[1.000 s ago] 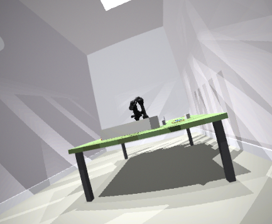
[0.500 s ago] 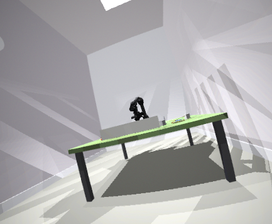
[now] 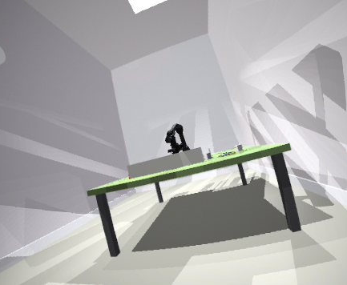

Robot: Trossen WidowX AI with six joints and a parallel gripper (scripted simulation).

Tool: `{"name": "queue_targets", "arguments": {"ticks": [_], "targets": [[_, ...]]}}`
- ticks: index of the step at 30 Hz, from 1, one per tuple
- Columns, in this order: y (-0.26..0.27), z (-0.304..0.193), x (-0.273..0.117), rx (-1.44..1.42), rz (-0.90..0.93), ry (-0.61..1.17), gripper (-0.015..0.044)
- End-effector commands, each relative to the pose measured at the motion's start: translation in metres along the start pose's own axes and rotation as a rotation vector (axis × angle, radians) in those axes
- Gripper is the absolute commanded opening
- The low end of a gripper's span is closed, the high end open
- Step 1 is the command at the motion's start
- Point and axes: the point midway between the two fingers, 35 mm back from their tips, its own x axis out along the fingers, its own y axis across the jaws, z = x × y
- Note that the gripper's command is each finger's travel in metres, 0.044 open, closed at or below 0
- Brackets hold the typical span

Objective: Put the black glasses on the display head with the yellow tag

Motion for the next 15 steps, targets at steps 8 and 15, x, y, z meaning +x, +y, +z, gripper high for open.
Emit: {"name": "queue_targets", "arguments": {"ticks": [8, 15], "targets": [[0.002, 0.000, 0.011, -0.005, 0.006, 0.000, 0.0000], [0.003, 0.000, 0.016, -0.005, 0.006, 0.000, 0.0000]]}}
